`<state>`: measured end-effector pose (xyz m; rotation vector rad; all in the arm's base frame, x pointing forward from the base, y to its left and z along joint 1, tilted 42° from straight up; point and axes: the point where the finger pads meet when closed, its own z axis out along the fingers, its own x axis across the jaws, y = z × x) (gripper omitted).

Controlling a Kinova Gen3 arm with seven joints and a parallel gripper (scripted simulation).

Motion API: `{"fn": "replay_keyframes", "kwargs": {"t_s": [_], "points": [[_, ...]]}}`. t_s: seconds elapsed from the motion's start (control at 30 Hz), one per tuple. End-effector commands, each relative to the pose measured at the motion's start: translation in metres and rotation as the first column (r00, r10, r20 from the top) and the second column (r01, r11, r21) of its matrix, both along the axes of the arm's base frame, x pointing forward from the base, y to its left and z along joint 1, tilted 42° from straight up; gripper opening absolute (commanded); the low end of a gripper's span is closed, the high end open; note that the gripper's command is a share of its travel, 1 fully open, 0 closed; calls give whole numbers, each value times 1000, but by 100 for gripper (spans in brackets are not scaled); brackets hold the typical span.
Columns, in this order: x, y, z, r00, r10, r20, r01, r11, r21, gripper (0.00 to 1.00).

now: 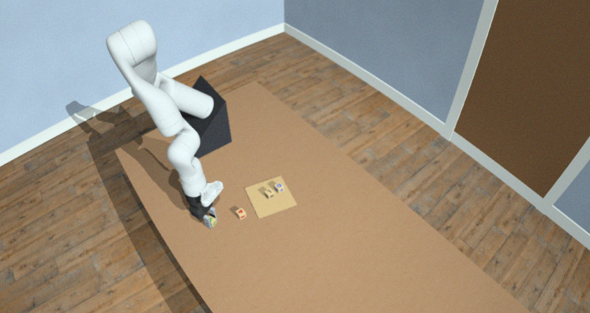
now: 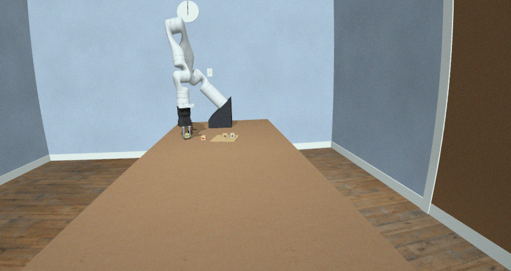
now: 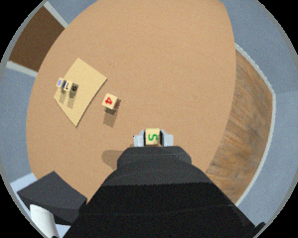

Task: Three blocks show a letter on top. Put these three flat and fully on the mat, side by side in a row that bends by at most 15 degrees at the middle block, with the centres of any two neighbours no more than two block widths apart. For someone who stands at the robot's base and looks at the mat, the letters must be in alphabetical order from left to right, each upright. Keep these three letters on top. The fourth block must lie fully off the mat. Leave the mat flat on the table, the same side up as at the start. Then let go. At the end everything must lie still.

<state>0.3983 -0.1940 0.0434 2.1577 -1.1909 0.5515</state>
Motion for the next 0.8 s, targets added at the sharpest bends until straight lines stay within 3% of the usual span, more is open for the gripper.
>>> {"fn": "replay_keyframes", "kwargs": {"t_s": [0.0, 0.47, 0.77], "points": [[2, 12, 9, 1000, 7, 5, -7, 1000, 8, 49], [-3, 56, 58, 1000, 7, 5, -7, 1000, 8, 49], [-3, 62, 64, 1000, 7, 5, -7, 1000, 8, 49]]}}
